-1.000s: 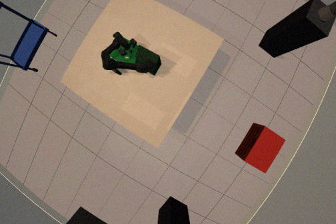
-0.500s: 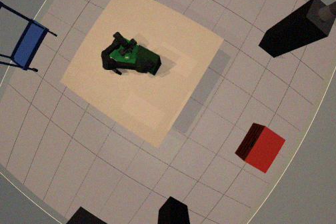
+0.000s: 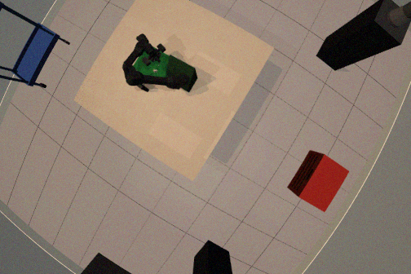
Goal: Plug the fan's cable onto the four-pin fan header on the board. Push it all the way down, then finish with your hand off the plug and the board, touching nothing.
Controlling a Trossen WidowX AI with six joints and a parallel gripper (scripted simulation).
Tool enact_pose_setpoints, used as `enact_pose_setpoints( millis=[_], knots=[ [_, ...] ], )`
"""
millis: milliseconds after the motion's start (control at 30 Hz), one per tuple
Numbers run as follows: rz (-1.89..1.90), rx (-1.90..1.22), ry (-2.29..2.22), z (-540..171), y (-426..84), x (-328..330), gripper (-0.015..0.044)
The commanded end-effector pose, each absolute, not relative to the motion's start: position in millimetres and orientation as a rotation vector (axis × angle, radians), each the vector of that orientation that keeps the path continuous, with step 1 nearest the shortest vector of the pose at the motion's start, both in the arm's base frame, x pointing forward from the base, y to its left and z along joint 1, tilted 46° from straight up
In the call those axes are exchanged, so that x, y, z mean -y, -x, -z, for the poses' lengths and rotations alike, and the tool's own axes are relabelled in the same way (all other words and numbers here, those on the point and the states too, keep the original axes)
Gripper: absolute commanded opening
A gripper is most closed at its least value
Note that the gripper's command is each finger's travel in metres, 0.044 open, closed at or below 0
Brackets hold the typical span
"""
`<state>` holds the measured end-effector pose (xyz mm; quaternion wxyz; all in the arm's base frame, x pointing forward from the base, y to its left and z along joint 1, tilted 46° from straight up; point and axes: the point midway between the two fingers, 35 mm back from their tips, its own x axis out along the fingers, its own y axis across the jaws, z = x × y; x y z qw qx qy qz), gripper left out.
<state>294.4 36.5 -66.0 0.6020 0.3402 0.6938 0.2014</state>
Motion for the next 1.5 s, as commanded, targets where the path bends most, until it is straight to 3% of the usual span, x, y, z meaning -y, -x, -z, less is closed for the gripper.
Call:
enact_pose_setpoints(
  millis=[0,667,1467],
  knots=[
    [-0.477,-1.618,-0.773,63.4,-292.4,-35.9,0.0],
    [-0.933,-1.347,-0.295,7.6,-285.0,-91.8,0.0],
    [-0.941,-1.34,-0.285,4.0,-291.2,-94.4,0.0]
  ],
)
